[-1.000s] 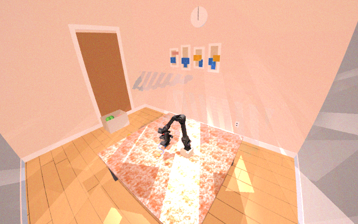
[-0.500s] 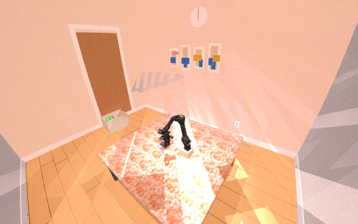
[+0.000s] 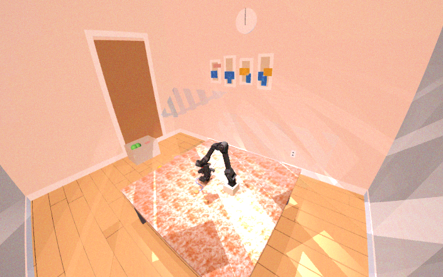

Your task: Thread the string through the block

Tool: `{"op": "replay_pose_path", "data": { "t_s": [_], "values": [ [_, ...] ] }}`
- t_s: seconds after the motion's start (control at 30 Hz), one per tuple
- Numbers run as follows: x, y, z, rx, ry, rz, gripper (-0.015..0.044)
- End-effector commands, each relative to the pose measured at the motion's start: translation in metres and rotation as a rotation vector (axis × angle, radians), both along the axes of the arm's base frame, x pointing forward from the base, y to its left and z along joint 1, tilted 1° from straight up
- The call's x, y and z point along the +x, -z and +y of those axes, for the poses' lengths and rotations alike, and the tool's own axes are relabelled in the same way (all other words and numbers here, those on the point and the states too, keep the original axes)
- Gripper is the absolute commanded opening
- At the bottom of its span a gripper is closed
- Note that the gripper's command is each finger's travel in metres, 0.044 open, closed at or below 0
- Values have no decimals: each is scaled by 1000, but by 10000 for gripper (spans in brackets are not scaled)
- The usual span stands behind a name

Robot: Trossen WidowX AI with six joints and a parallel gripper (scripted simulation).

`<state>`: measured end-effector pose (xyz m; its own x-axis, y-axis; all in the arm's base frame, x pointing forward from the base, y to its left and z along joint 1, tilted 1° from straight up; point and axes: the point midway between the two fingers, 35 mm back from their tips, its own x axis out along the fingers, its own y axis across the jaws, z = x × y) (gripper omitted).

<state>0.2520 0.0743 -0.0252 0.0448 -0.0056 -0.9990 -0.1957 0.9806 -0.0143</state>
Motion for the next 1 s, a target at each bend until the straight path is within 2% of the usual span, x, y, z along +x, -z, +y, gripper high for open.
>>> {"op": "replay_pose_path", "data": {
  "t_s": [0.0,0.97],
  "values": [
    [0,0,0,0,0,0,0],
    [-20,-1,-4,-8,-15,27,0]
  ]
}}
